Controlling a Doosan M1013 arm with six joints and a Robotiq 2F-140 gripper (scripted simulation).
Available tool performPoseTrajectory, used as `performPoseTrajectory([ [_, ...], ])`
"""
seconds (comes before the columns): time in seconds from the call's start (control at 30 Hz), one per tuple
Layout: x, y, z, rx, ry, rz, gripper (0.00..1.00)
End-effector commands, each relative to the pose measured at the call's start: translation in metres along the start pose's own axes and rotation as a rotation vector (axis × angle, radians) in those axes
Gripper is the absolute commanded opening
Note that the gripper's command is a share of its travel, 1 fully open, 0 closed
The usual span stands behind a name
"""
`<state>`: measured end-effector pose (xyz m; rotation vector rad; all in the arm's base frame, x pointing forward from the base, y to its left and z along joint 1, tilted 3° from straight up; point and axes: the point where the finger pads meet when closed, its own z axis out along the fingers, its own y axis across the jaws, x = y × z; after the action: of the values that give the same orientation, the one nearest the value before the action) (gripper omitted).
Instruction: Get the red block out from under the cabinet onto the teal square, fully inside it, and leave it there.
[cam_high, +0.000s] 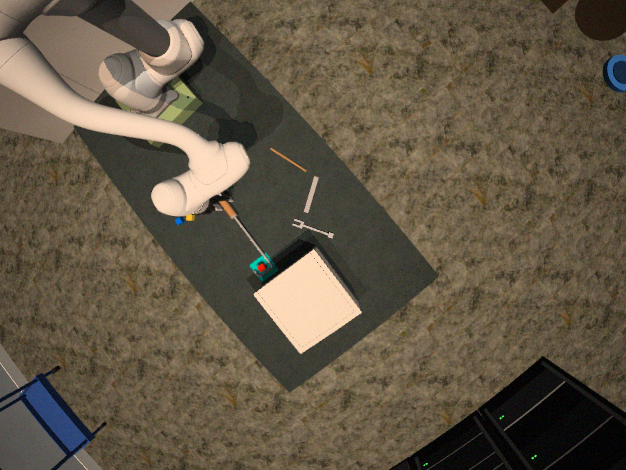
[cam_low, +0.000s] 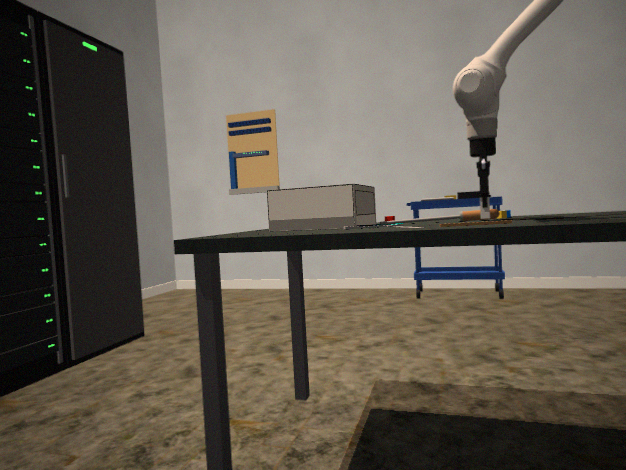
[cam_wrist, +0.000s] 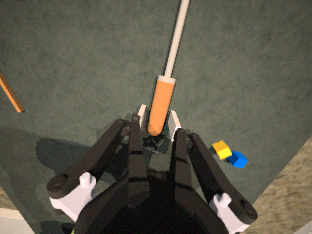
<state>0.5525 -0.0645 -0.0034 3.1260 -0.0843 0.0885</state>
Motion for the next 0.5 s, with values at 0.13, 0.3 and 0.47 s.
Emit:
performPoseTrajectory([
  [0.13, 0.004, -0.001, -0.001, 0.000, 0.002, 0.004, 0.34],
  [0.3, 0.004, -0.001, -0.004, 0.000, 0.002, 0.004, 0.34],
  [0.47, 0.004, -0.001, -0.012, 0.000, 0.002, 0.004, 0.34],
])
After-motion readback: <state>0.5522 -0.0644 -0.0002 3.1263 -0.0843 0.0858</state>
